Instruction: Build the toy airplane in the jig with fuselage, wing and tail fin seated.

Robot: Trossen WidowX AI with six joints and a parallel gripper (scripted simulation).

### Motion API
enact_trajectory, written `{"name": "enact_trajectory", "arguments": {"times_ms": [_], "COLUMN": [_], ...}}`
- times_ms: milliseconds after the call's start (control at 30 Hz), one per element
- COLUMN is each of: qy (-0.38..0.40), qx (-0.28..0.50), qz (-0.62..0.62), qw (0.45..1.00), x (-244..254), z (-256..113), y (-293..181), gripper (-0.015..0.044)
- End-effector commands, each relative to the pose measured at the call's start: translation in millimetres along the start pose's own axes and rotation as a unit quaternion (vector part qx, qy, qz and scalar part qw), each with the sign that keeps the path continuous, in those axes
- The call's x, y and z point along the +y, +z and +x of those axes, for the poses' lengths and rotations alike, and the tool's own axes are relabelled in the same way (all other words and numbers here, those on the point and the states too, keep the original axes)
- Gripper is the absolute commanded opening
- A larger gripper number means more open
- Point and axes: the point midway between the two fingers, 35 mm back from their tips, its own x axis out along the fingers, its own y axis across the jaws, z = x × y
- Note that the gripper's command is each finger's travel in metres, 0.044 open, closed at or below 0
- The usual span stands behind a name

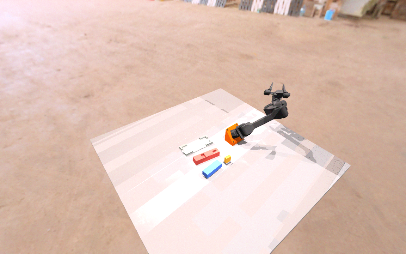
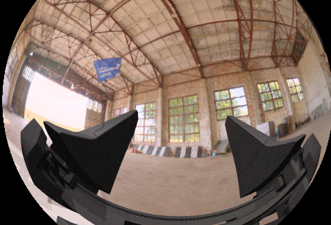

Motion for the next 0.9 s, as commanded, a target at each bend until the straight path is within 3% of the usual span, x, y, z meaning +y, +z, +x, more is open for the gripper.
{"name": "enact_trajectory", "arguments": {"times_ms": [0,133,333,500,700,867], "qy": [0.0,0.038,0.146,0.237,0.348,0.45], "qx": [0.0,-0.002,0.018,0.037,0.07,0.106], "qz": [0.0,-0.007,0.063,0.087,0.127,0.147], "qw": [1.0,0.999,0.987,0.967,0.926,0.874], "x": [0.0,25.8,112.1,193.6,288.5,374.5], "z": [0.0,16.1,62.3,78.0,82.5,64.6], "y": [0.0,13.0,24.5,38.7,65.2,94.9], "gripper": [0.0426,0.044,0.044,0.044,0.044,0.044]}}
